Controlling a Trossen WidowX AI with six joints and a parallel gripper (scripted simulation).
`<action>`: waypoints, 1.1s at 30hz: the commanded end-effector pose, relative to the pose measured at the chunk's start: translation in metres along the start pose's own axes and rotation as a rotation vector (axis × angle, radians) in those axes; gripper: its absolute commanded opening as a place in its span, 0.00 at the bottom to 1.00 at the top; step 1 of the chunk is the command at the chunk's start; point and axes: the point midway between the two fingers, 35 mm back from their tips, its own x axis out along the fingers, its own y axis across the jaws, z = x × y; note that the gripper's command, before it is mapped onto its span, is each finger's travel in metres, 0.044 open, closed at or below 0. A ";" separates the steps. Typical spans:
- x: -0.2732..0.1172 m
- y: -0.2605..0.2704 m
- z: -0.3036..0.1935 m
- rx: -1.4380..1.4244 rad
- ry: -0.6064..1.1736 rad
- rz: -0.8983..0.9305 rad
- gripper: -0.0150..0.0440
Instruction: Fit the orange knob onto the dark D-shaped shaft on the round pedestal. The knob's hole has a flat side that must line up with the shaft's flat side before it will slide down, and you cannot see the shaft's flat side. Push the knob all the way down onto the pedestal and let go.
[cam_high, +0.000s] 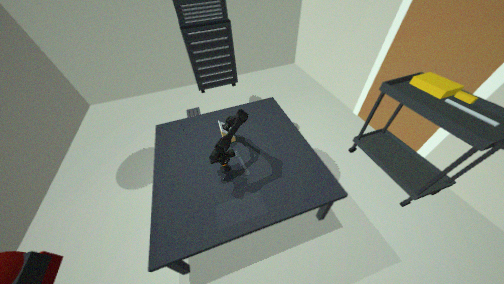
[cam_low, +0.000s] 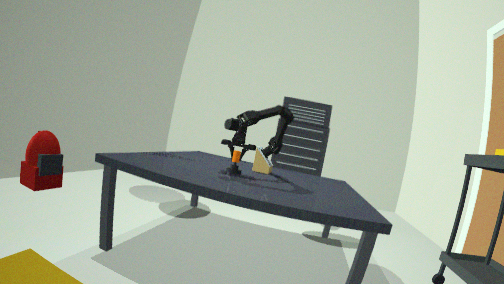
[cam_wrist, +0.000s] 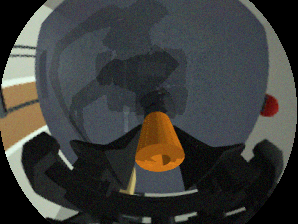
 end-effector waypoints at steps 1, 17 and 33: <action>-0.002 -0.001 0.002 0.000 -0.010 0.002 0.25; 0.001 0.000 0.001 0.000 -0.010 0.002 0.25; -0.004 0.000 0.000 -0.125 -0.010 0.001 0.25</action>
